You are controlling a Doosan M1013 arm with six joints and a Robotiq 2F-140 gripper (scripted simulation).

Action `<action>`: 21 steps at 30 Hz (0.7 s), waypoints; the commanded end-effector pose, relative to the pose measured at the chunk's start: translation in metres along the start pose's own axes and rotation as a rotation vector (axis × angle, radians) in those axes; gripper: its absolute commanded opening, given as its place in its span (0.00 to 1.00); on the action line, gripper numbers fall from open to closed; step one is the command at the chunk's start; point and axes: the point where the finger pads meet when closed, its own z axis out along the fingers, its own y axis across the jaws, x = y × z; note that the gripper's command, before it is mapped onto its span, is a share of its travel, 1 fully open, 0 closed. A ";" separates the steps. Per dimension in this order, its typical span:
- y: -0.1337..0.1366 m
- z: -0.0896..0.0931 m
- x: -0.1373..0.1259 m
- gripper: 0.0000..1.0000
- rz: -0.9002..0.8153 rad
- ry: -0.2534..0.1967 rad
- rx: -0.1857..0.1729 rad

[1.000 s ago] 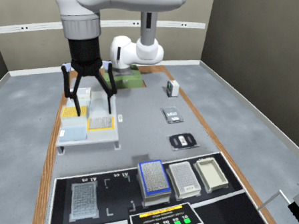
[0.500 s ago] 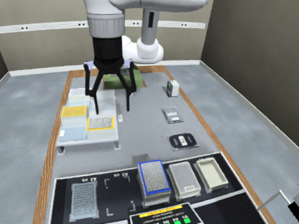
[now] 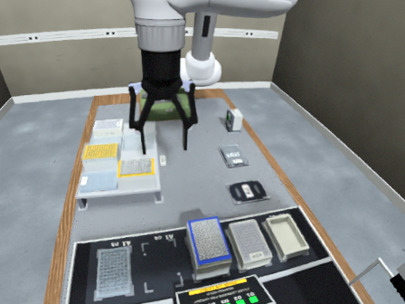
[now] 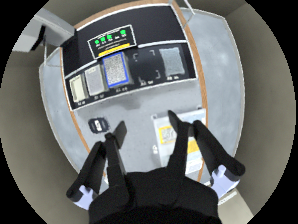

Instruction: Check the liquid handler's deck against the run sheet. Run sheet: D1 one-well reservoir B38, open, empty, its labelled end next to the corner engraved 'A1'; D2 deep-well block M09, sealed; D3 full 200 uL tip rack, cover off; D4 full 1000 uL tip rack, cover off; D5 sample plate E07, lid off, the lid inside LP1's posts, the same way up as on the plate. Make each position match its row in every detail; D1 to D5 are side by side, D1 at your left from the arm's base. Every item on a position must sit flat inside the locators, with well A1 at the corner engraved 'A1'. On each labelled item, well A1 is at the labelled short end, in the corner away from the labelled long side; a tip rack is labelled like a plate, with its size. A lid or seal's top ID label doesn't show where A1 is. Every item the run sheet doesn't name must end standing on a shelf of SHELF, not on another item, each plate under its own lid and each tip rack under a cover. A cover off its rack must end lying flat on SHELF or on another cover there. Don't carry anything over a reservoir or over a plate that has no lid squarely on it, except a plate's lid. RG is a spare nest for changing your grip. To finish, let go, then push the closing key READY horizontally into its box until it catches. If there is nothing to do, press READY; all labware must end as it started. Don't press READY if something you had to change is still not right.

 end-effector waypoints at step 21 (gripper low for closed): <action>-0.084 0.000 0.000 0.66 0.000 0.006 0.003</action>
